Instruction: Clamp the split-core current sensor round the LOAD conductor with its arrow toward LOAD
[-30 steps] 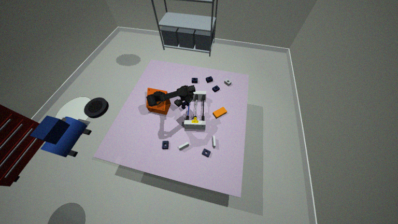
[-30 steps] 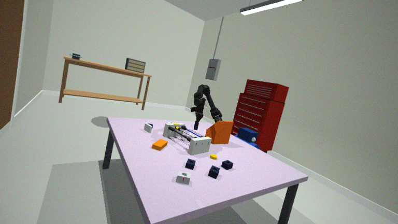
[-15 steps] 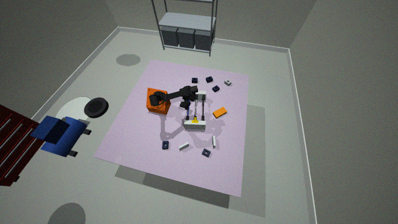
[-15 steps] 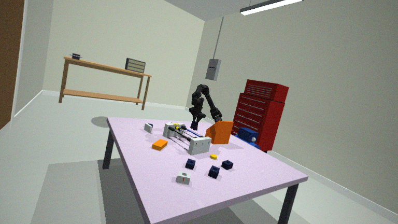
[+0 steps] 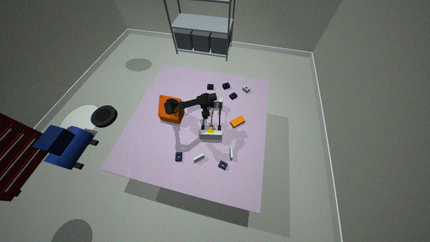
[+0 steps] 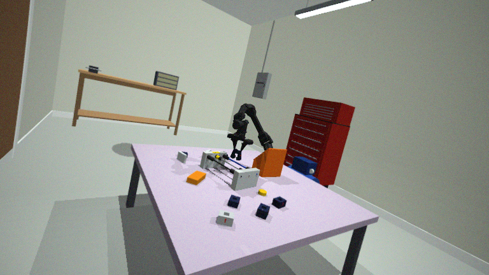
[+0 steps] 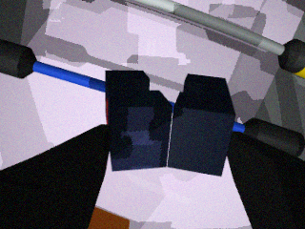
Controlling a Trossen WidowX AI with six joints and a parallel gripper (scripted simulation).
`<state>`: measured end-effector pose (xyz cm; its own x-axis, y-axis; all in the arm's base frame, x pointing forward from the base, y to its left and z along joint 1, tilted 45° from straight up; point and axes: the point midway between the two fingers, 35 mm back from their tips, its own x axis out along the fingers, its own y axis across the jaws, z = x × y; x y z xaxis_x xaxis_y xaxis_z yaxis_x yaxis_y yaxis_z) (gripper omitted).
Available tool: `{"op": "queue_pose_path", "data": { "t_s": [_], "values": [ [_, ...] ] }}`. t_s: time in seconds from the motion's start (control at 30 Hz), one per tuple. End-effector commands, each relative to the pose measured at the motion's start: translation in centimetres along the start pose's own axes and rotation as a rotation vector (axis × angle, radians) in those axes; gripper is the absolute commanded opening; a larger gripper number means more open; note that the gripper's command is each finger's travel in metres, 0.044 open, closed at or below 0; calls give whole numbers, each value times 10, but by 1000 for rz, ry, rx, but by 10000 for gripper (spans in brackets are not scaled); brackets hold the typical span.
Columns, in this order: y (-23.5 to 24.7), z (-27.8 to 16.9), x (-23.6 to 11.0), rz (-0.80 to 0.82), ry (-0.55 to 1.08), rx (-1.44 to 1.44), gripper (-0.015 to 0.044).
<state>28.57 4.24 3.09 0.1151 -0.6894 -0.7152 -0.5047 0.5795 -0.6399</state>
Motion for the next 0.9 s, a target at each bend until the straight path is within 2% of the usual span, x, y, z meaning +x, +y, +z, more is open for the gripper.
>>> {"op": "queue_pose_path", "data": {
  "t_s": [0.0, 0.87],
  "values": [
    [-3, 5, 0, -3, -1, -118, 0],
    [-15, 40, 7, -5, 1, -974, 0]
  ]
}}
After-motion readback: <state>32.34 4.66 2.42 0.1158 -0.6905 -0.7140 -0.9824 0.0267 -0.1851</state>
